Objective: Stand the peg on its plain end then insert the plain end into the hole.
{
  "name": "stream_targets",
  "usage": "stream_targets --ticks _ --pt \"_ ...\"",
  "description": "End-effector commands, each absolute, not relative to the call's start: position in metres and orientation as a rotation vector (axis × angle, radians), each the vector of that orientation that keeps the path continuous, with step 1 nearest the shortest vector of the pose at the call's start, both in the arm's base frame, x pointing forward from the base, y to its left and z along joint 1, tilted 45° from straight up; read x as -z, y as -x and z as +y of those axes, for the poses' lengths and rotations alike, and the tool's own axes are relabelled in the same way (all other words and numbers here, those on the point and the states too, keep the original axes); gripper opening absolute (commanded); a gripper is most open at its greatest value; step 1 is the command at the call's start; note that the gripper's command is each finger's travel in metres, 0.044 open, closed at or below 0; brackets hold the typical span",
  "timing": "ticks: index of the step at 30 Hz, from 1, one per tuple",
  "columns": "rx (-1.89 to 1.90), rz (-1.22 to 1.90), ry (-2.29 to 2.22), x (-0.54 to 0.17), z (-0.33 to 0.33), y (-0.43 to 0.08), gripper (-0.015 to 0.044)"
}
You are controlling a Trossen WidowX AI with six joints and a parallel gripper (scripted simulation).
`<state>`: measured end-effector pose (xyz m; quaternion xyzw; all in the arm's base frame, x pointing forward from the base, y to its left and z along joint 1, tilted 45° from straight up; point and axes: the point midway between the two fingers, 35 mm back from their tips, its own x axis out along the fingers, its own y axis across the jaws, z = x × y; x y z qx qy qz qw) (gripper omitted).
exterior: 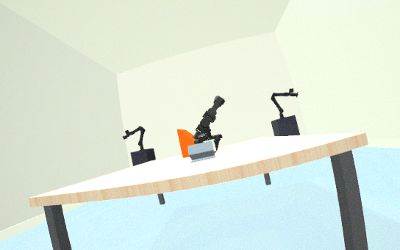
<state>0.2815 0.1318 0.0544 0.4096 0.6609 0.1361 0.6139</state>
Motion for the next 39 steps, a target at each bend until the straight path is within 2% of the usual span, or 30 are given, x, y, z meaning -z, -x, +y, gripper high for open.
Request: stream_targets --ticks 1,5,18,25,34,39 --pt "-0.307 1.527 -0.949 -0.0492 0.1357 -0.2802 0.044" --pt "-0.308 1.527 -0.951 -0.0468 0.1387 -0.28 0.044" --pt "-0.308 1.527 -0.951 -0.0468 0.1387 -0.28 0.011" --pt "-0.308 1.527 -0.951 -0.0468 0.1387 -0.28 0.011" --pt "-0.308 1.527 -0.951 -0.0468 0.1387 -0.28 0.0051" --pt "-0.308 1.525 -0.95 -0.047 0.1386 -0.2799 0.0051"
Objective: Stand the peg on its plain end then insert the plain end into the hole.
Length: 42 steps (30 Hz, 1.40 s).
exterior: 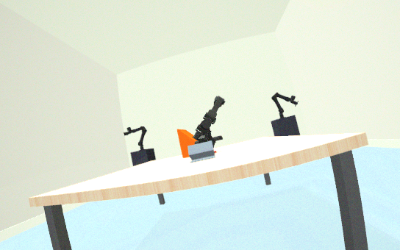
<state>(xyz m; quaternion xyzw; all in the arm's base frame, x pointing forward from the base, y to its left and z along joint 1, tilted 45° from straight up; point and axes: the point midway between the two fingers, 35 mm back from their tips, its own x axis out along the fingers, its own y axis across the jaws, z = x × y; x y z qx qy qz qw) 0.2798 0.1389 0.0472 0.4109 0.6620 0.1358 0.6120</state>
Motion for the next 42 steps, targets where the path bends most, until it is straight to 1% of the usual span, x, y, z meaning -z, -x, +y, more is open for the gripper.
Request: stream_targets --ticks 1,42 --pt "-0.307 1.521 -0.95 -0.047 0.139 -0.28 0.0051" --pt "-0.13 1.195 -0.948 -0.066 0.129 -0.262 0.0051"
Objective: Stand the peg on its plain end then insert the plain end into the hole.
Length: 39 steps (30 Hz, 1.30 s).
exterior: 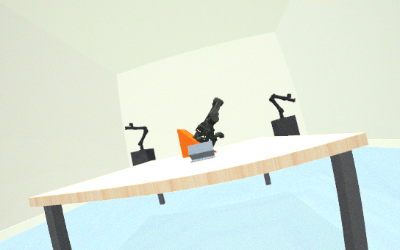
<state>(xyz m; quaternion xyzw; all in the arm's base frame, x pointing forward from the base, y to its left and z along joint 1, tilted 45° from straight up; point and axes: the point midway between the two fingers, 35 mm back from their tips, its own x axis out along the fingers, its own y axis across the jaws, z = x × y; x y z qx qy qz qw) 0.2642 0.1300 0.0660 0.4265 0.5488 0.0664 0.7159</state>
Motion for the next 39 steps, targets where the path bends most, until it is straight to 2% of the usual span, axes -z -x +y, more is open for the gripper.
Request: stream_targets --ticks 1,39 --pt "-0.126 1.187 -0.948 -0.067 0.129 -0.262 0.0051" --pt "0.031 0.883 -0.931 -0.081 0.127 -0.241 0.0051"
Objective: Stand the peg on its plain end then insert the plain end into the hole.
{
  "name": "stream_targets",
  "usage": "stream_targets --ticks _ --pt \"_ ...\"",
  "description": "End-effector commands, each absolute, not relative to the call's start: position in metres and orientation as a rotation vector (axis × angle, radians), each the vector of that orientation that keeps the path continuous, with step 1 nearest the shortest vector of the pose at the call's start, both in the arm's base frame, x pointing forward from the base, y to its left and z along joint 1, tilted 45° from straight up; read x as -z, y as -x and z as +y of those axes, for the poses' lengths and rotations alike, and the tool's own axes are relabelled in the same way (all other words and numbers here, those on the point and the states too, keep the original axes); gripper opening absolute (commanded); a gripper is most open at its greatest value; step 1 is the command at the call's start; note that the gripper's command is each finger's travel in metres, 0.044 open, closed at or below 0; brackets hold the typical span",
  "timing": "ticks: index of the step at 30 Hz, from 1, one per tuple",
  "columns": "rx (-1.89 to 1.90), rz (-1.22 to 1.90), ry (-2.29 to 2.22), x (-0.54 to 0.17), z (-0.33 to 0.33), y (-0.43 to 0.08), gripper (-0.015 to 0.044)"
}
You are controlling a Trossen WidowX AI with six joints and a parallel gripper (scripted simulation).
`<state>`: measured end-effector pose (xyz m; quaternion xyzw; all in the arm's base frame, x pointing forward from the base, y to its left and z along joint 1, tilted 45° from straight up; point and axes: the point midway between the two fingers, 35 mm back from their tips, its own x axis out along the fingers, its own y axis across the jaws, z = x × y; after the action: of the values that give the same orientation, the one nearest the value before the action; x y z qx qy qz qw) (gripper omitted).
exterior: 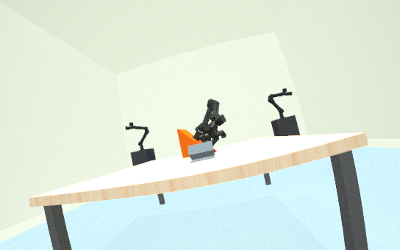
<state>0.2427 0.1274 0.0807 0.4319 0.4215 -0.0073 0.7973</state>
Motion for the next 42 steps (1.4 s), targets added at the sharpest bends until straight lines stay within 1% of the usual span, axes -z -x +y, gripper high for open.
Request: stream_targets --ticks 1,42 --pt "0.035 0.875 -0.93 -0.081 0.127 -0.24 0.0051" --pt "0.196 0.548 -0.894 -0.09 0.132 -0.215 0.0051"
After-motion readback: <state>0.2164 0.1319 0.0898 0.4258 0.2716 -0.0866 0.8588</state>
